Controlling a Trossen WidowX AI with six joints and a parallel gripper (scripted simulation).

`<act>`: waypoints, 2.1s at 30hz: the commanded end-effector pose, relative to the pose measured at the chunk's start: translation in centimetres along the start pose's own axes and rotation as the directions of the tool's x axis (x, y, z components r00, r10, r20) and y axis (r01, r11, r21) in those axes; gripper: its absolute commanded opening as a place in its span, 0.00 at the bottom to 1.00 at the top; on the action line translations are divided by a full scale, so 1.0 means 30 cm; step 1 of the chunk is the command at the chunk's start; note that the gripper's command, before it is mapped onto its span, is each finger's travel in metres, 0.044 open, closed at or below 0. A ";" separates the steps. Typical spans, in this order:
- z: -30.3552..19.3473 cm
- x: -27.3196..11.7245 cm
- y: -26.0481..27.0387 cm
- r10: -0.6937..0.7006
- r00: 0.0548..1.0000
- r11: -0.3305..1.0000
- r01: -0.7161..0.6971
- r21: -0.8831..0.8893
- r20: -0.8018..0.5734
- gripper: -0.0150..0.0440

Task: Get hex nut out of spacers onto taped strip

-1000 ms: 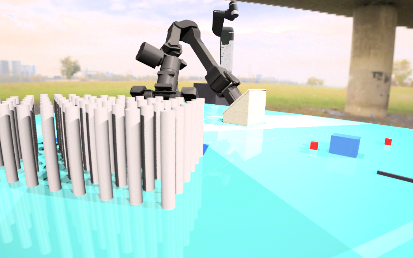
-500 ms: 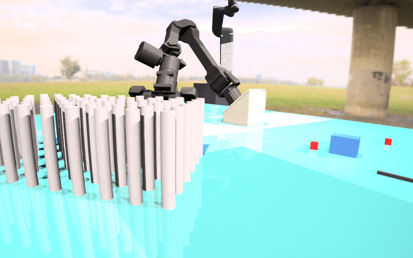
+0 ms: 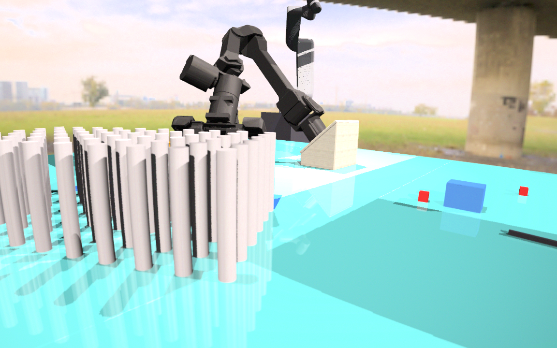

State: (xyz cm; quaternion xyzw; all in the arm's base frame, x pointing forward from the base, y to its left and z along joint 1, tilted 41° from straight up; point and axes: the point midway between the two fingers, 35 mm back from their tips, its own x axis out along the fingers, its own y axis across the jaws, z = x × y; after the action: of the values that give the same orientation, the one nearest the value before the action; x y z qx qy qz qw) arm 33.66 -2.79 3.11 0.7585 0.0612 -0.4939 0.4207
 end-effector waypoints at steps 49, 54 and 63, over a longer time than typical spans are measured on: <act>-0.098 0.054 0.009 0.007 1.000 1.000 -0.007 0.007 -0.009 0.25; -0.107 0.060 0.009 0.007 1.000 1.000 -0.007 0.007 -0.009 0.25; -0.123 0.070 0.008 0.007 1.000 1.000 -0.007 0.007 -0.010 0.25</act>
State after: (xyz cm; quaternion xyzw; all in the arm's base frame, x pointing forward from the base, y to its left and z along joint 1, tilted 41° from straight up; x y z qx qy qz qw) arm 36.97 -1.23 1.97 0.7591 0.0609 -0.4931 0.4206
